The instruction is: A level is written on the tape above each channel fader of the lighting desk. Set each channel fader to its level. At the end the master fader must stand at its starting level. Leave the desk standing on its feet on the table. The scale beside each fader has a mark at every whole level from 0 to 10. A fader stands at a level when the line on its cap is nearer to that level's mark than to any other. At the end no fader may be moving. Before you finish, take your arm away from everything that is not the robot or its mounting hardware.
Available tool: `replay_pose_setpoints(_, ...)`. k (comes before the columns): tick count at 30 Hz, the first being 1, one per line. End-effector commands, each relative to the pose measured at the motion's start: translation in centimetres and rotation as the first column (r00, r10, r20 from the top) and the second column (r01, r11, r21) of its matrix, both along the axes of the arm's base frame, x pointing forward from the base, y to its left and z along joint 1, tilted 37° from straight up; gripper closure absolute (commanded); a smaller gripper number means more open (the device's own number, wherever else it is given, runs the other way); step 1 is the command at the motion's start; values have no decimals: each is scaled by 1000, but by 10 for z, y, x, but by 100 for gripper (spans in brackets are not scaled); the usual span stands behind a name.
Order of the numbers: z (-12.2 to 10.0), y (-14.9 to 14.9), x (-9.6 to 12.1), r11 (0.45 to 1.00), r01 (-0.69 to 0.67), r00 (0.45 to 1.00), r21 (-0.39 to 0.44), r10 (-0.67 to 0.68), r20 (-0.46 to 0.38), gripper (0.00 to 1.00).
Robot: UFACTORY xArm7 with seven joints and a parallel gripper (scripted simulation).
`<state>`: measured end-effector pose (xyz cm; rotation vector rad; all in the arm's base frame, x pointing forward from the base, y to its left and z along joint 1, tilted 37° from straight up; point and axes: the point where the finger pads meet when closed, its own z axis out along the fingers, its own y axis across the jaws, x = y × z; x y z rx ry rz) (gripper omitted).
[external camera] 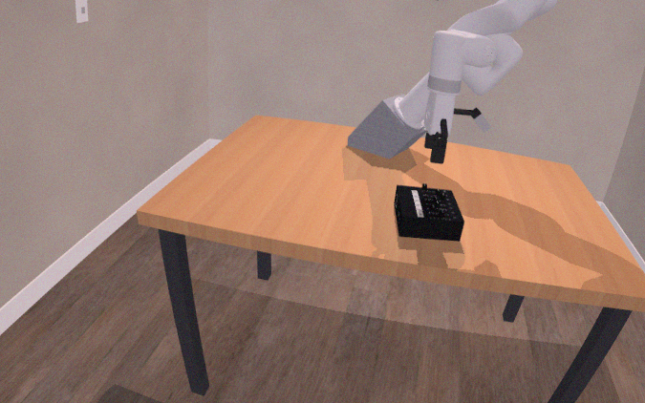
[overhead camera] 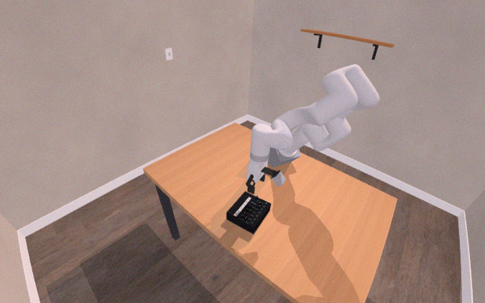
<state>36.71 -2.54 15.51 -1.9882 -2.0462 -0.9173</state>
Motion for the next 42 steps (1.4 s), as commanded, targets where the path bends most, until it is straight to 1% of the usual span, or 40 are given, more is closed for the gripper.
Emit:
replay_pose_setpoints(1, 19, -11, -7, 1000, 0, 1000, 1, 0, 1, 0)
replay_pose_setpoints(7, 27, -16, -10, 1000, 0, 1000, 1, 0, 1, 0)
replay_pose_setpoints(42, 27, -16, -10, 1000, 0, 1000, 1, 0, 1, 0)
